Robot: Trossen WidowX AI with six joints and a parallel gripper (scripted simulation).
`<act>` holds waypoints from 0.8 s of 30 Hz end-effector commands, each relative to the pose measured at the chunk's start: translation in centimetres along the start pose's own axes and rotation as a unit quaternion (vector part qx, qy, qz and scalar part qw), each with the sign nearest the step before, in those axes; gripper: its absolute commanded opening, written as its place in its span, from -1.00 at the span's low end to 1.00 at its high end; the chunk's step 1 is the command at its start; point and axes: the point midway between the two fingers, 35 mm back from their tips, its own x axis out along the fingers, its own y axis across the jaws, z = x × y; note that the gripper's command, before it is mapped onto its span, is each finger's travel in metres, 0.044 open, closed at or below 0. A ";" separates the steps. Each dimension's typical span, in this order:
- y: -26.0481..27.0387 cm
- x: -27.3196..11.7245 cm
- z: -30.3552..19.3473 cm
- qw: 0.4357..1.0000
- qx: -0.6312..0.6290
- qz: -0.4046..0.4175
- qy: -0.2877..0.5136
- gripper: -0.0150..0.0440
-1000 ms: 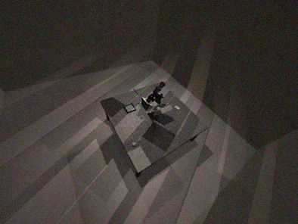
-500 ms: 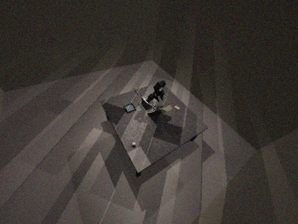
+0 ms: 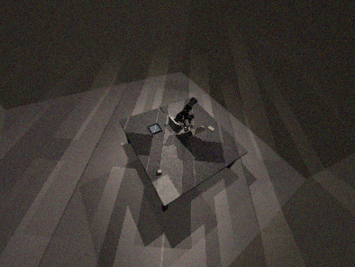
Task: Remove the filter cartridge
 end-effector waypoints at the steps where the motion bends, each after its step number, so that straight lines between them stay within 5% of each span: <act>1: 0.0 0.3 -0.4 1.000 -0.001 -0.004 0.009 0.54; 24: 0.0 4.0 -0.4 1.000 -0.001 -0.004 0.009 0.54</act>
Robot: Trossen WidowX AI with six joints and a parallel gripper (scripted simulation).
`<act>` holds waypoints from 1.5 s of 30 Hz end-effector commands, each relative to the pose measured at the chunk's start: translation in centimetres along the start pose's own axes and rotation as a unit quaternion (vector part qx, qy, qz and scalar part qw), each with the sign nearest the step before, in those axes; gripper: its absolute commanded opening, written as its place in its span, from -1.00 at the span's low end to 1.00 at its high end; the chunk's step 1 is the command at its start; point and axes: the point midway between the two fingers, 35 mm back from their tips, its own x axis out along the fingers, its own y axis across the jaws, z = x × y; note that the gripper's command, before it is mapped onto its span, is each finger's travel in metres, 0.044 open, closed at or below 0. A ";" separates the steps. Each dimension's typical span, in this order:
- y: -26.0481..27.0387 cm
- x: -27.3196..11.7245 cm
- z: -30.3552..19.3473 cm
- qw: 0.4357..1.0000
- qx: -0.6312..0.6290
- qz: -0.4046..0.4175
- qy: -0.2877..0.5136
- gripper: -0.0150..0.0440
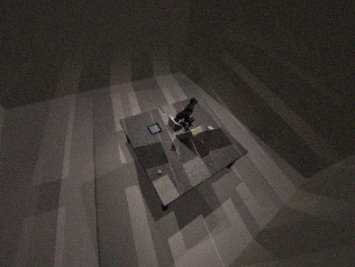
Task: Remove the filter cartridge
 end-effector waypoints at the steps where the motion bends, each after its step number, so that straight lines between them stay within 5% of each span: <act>1: 0.1 0.5 0.1 1.000 0.001 0.002 -0.003 0.54; 23: 0.1 1.0 0.0 1.000 0.000 0.001 0.000 0.16; 31: 0.1 0.4 1.1 1.000 0.001 0.002 -0.001 -0.49; 45: -0.3 -4.3 2.6 1.000 0.015 -0.003 -0.004 -0.49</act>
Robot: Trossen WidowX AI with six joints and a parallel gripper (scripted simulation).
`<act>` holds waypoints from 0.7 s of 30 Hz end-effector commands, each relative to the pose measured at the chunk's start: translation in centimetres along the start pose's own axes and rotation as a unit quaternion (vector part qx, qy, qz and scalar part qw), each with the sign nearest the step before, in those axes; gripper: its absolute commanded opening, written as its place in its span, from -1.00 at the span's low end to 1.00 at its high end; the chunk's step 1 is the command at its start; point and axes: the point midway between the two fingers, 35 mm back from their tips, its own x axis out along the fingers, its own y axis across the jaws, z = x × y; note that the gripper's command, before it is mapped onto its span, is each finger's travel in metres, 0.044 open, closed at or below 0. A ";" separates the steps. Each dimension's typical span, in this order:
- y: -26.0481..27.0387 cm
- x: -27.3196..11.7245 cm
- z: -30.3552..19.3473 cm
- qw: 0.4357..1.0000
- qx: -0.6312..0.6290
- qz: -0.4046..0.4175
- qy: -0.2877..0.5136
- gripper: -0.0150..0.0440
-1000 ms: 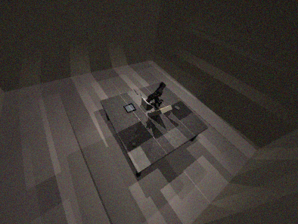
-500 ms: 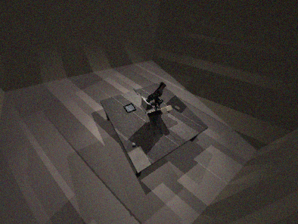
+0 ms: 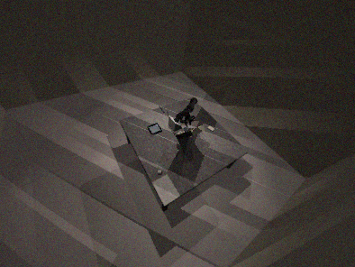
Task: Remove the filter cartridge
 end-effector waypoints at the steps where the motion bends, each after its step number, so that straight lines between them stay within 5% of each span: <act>1: -0.2 -1.9 0.2 1.000 0.002 -0.005 -0.005 -0.49; 9: 0.0 -5.9 0.1 1.000 0.013 -0.004 -0.010 -0.49; 21: -5.5 -5.3 0.6 1.000 -0.003 -0.003 -0.004 -0.49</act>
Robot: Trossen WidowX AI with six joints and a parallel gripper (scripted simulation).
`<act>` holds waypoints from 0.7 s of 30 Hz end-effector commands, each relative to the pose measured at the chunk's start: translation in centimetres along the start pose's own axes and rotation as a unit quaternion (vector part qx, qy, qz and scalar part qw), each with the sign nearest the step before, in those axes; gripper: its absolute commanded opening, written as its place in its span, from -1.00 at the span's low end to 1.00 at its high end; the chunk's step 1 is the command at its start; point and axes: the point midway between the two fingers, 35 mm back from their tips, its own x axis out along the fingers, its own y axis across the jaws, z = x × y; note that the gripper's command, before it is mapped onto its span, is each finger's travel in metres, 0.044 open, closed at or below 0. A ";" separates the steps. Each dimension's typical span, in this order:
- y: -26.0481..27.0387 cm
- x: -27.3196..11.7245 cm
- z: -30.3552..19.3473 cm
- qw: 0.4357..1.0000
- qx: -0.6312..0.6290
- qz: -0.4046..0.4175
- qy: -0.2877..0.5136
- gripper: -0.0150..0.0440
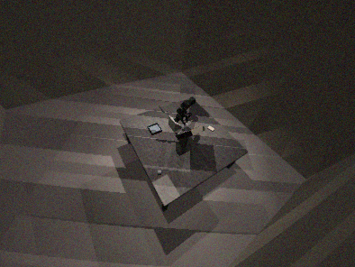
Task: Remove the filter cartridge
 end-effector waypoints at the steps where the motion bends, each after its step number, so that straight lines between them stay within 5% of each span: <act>1: -1.8 0.0 0.2 1.000 -0.009 -0.004 -0.001 -0.49; 9: -4.1 0.5 -0.3 1.000 0.001 -0.005 0.006 -0.49; 21: -11.9 -0.6 -5.1 0.969 0.209 -0.127 0.027 -0.49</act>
